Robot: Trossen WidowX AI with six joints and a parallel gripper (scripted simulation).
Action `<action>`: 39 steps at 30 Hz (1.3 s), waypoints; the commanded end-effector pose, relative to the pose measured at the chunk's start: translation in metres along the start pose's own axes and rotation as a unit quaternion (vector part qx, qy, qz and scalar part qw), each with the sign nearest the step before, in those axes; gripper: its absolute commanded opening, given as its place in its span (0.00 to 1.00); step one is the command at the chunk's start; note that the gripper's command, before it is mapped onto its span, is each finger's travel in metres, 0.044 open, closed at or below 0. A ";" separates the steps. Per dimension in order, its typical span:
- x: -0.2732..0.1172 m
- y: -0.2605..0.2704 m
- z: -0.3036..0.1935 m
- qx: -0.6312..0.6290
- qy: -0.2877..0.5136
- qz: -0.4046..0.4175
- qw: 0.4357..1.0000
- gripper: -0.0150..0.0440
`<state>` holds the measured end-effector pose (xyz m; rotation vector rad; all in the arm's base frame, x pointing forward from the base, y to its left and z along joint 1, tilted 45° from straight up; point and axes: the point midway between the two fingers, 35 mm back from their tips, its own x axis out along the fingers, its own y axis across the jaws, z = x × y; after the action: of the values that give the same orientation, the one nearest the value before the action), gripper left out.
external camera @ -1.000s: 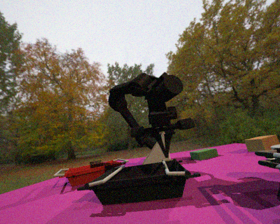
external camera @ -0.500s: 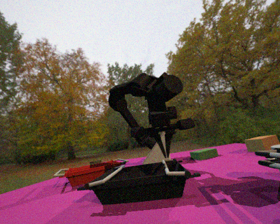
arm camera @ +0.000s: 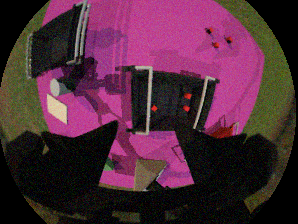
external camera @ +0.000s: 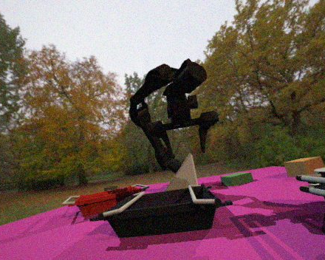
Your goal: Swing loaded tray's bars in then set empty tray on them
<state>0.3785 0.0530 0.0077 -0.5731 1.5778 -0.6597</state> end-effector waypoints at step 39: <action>0.103 -0.310 -0.149 0.464 -0.003 -0.004 0.886 1.00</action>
<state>0.2163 -0.2207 0.1726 0.1449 1.0522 -1.3016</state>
